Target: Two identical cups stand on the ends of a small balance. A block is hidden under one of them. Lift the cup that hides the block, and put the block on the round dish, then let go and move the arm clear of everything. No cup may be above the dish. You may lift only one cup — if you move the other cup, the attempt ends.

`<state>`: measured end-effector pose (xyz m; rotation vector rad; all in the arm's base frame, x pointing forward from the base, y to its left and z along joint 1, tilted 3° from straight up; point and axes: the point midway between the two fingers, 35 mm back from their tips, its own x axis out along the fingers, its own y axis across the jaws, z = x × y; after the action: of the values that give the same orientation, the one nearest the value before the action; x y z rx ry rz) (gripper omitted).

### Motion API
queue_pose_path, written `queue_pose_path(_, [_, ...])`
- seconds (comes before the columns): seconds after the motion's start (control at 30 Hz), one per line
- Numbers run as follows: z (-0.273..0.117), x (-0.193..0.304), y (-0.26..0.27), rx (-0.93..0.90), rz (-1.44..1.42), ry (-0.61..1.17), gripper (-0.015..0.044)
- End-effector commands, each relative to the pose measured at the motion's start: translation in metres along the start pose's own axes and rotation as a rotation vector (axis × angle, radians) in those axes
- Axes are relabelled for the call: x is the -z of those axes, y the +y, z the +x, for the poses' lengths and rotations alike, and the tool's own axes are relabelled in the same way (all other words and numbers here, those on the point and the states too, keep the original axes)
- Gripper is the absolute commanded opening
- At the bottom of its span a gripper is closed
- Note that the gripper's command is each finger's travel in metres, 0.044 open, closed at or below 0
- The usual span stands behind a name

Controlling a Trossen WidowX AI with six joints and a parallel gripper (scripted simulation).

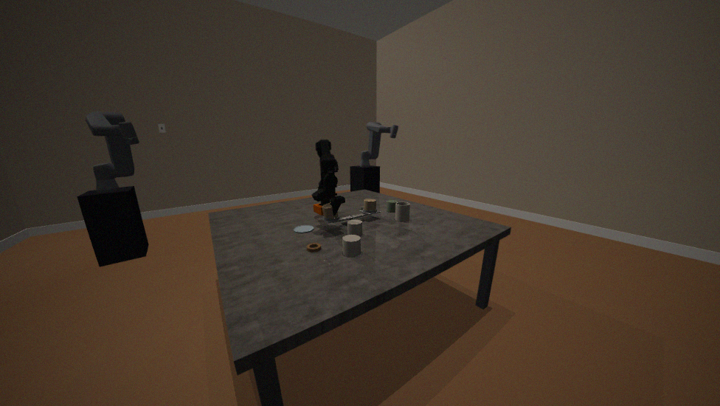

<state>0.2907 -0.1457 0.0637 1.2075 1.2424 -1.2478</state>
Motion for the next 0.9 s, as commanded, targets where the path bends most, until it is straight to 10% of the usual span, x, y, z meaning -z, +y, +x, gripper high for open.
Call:
queue_pose_path(0.0, [-0.011, -0.004, 0.004, -0.024, 0.007, -0.018, 0.0])
queue_pose_path(0.87, [-0.045, -0.004, 0.004, -0.024, 0.007, -0.018, 0.0])
